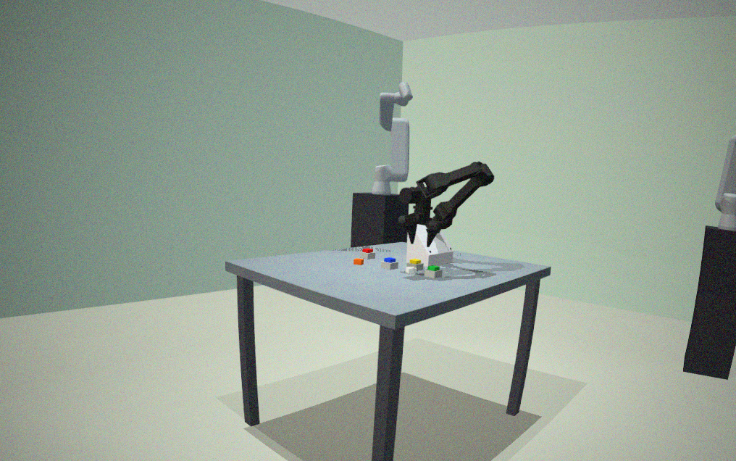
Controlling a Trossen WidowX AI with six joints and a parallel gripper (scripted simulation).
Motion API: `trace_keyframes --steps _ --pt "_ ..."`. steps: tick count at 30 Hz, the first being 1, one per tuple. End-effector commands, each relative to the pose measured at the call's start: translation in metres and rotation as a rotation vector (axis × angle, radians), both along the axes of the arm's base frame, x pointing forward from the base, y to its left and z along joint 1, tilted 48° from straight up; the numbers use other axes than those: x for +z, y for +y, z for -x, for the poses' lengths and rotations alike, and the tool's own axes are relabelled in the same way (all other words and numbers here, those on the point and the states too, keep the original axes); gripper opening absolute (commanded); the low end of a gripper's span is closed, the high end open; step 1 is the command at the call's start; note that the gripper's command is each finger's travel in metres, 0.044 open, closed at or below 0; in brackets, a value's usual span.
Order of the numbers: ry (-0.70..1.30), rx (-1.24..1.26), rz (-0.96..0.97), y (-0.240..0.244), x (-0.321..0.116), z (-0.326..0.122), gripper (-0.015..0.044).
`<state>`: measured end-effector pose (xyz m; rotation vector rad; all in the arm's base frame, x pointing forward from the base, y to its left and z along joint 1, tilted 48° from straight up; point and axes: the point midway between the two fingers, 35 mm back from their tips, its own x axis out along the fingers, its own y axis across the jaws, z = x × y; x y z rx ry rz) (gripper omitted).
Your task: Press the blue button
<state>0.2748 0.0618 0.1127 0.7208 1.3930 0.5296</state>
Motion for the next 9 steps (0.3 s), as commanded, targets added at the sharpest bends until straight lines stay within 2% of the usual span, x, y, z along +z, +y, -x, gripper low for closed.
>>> trace_keyframes --steps 1,9 --pt "-0.004 0.006 -0.023 0.0255 0.0474 0.0194 0.0400" --pt "-0.005 0.007 -0.026 0.0280 0.0521 0.0220 0.0400"
